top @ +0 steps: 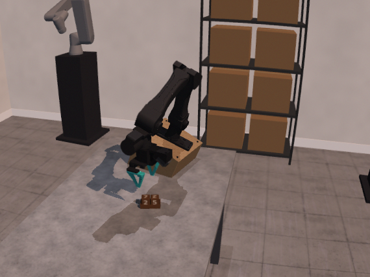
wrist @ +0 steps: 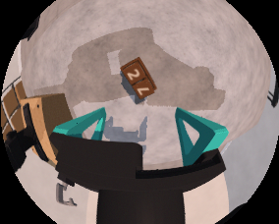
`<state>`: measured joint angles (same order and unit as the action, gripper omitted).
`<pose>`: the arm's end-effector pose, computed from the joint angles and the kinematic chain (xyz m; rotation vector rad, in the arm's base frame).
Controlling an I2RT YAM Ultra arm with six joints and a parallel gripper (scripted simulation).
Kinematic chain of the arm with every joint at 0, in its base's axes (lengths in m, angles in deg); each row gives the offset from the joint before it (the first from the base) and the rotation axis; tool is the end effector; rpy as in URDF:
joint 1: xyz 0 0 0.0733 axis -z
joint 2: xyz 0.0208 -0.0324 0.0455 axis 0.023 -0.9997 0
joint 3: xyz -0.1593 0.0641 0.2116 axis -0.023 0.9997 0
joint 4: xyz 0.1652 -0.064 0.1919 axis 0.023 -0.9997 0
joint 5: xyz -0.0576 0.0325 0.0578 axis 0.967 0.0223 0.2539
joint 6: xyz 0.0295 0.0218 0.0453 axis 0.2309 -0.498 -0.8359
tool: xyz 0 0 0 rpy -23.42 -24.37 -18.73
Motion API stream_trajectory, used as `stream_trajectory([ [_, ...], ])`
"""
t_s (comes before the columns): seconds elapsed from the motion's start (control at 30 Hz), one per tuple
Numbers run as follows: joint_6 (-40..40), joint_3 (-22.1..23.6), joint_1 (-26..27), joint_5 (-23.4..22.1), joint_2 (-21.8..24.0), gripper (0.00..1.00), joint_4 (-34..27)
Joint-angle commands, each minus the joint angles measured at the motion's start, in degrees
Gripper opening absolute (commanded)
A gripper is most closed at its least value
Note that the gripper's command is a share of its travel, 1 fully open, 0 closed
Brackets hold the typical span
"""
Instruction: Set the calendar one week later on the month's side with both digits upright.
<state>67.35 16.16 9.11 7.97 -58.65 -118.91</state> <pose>0.3475 -0.0306 0.1468 -1.8302 2.1453 0.3517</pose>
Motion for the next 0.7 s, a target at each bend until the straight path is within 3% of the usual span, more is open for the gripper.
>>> stream_trajectory([
  [0.0,8.6,-0.1,0.1,0.0,0.3,1.0,0.9],
  [0.33,26.4,0.7,-0.3,0.0,-0.1,1.0,2.1],
  [0.67,29.1,0.8,-0.3,0.0,-0.1,1.0,2.3],
])
